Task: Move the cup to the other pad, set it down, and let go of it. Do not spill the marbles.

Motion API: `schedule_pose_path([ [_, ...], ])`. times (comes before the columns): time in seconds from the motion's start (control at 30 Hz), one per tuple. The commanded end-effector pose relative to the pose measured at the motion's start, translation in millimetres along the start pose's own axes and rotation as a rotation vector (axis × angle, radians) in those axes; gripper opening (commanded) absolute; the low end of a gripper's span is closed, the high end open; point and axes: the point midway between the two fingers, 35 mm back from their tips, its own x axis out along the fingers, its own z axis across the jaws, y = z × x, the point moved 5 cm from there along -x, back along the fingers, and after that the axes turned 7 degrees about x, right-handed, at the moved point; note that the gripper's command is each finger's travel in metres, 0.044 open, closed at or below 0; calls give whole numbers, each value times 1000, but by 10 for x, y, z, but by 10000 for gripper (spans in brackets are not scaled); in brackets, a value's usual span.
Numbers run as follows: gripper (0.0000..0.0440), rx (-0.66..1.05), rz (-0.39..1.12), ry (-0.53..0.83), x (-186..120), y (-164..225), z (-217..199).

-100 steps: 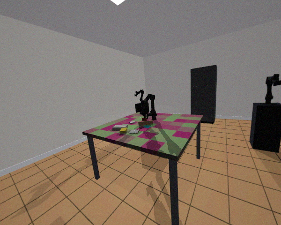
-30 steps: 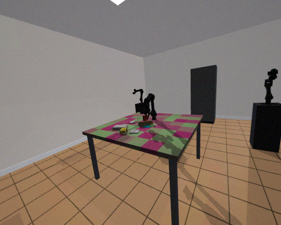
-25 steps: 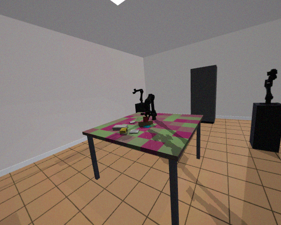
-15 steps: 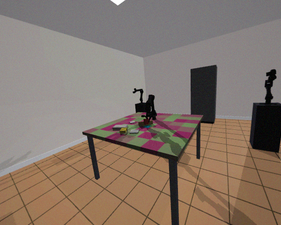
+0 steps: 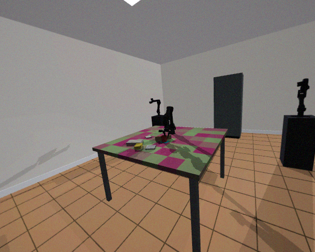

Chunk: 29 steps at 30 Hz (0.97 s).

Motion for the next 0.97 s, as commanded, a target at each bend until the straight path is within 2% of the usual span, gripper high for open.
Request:
schedule_pose_path([
  [0.0, 112, 5, -16, -14, -44, 7, -12],
  [0.63, 194, 46, -113, -66, -537, 73, -62],
  [0.73, 232, 51, -139, -66, -633, 55, -82],
  [0.93, 367, 75, -182, -64, -815, 8, -143],
])
